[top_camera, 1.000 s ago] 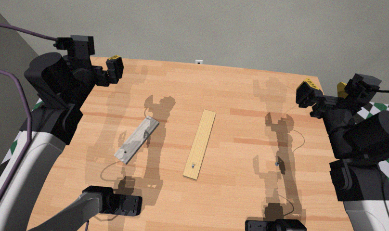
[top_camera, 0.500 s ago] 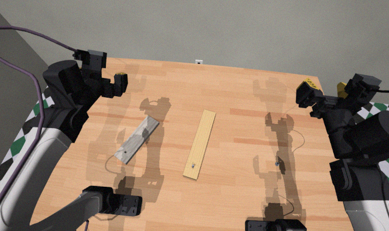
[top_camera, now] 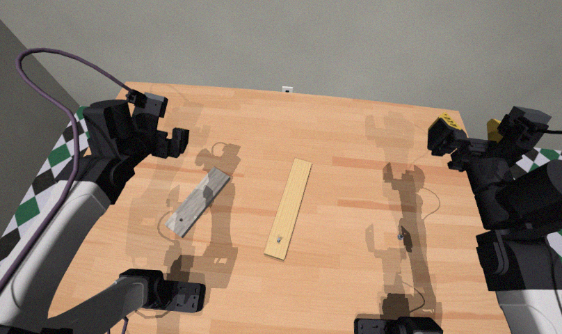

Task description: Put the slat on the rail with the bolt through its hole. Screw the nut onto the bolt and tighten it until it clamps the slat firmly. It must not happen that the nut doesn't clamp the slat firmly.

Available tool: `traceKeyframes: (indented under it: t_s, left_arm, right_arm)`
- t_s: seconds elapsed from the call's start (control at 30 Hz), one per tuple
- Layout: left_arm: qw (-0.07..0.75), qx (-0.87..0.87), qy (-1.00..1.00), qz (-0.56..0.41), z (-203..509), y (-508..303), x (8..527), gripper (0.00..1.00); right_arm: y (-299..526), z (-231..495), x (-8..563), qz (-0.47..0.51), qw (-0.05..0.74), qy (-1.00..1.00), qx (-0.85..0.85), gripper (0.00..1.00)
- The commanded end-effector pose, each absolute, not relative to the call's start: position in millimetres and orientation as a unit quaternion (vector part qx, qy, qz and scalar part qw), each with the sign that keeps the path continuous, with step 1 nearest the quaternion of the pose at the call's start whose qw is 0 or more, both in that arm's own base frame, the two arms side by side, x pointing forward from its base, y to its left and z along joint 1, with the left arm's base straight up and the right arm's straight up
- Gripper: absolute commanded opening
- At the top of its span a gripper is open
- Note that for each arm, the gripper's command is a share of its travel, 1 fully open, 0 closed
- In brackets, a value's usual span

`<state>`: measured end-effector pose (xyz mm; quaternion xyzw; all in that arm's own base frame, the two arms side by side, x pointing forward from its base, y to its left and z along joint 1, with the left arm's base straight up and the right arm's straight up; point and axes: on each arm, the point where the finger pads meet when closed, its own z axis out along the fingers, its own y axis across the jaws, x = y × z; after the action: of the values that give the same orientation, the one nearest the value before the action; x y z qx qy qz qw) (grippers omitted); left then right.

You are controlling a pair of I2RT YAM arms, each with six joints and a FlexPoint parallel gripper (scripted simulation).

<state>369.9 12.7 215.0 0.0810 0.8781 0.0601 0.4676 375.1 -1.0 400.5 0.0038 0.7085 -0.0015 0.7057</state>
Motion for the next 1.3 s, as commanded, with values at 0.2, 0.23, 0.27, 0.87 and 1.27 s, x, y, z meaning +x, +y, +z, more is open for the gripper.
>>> traceKeyframes:
  t_s: [0.2, 0.23, 0.27, 0.87, 1.27]
  left_arm:
    - [0.394, 0.108, 0.910, 0.065, 167.9, 17.1, 350.9, 1.00]
    - [0.387, 0.111, 0.913, 0.065, 163.4, 17.3, 348.7, 1.00]
    - [0.379, 0.114, 0.916, 0.066, 159.0, 17.5, 346.5, 1.00]
    - [0.250, 0.161, 0.953, 0.058, 93.5, 20.3, 301.7, 1.00]
    - [0.164, 0.191, 0.967, 0.045, 59.0, 20.8, 265.8, 1.00]
  right_arm:
    - [0.0, 406.3, 374.5, 0.000, 0.711, 0.703, 0.000, 1.00]
    - [0.0, 406.3, 374.5, 0.000, 0.711, 0.703, 0.000, 1.00]
    - [0.0, 406.3, 374.5, 0.000, 0.711, 0.703, 0.000, 1.00]
    - [0.0, 406.3, 374.5, 0.000, 0.711, 0.703, 0.000, 1.00]
    - [0.0, 406.3, 374.5, 0.000, 0.711, 0.703, 0.000, 1.00]
